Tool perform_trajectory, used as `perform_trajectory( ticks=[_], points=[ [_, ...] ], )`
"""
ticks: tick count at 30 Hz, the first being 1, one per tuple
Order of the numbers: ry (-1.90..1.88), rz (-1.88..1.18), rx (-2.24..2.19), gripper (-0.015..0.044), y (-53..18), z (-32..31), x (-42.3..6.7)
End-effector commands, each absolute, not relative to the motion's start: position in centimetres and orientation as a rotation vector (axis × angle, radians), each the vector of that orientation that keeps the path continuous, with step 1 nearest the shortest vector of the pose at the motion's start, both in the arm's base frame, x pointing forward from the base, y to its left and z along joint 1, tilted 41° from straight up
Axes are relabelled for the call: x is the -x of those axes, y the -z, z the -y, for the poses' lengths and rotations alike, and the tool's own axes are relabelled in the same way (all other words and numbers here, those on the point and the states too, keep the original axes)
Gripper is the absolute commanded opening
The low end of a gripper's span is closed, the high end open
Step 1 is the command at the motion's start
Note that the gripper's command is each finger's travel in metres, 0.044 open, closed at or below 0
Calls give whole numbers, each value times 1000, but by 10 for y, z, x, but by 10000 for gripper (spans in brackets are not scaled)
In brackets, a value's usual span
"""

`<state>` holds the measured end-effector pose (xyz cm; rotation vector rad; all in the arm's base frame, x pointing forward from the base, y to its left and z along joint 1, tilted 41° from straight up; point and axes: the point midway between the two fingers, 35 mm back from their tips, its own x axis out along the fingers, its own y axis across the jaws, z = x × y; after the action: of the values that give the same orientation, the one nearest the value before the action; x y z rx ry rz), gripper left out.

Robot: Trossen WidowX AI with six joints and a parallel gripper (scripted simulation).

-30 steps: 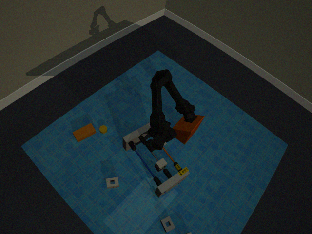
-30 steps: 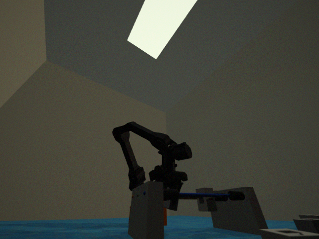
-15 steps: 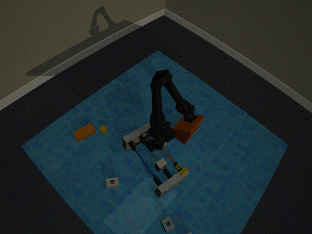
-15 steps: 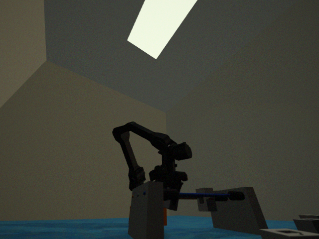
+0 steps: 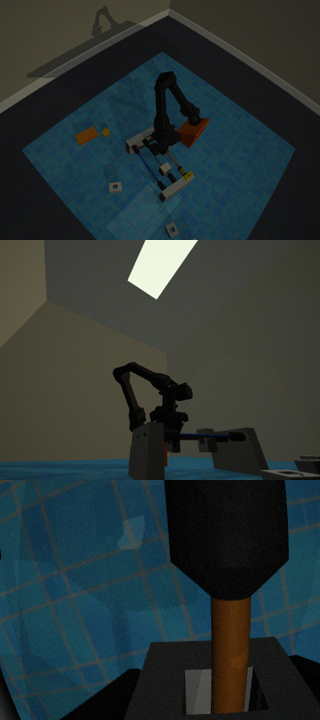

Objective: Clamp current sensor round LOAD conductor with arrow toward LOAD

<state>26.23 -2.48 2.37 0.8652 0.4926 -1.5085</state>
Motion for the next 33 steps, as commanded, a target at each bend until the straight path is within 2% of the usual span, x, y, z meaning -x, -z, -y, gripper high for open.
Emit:
perform_trajectory(
  ticks=[1, 14, 18, 33],
  points=[
    [1508, -493, -866, 178, -24, 25, -262],
    [1508, -493, -866, 91, -24, 25, -262],
    [1506, -494, -867, 0, -25, 23, -262],
    [1477, -476, -866, 0, -24, 25, -261]
  ],
)
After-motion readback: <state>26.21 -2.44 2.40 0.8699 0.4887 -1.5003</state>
